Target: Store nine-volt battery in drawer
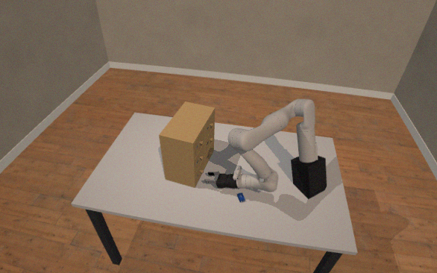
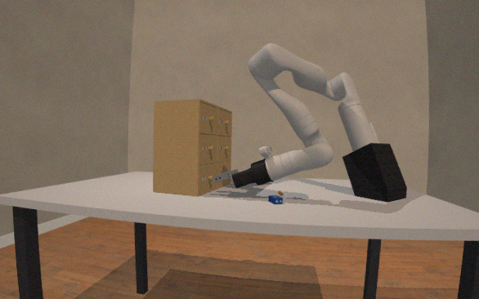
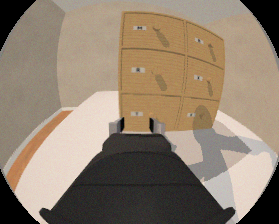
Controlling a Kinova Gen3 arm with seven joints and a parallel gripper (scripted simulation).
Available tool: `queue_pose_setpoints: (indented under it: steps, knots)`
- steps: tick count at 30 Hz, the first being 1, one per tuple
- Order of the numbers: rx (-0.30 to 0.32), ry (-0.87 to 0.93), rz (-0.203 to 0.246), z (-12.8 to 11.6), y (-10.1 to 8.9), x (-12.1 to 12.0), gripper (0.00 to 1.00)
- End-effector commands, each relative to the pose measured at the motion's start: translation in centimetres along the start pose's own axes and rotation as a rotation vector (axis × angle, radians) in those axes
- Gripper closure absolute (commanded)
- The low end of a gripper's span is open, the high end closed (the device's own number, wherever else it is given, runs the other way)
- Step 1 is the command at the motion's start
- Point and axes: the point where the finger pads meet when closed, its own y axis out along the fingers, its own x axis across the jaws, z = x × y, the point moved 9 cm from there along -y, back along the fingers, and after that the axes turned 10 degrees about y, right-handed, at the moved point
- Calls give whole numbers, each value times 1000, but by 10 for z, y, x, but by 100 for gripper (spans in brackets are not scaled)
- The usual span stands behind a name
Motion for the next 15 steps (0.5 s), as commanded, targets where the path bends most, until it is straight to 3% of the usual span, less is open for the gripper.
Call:
queue_pose_setpoints:
  steps: [1, 15]
  knots:
    - [5, 8, 5, 16, -4, -5, 0]
    - [5, 8, 5, 59, -20, -13, 0]
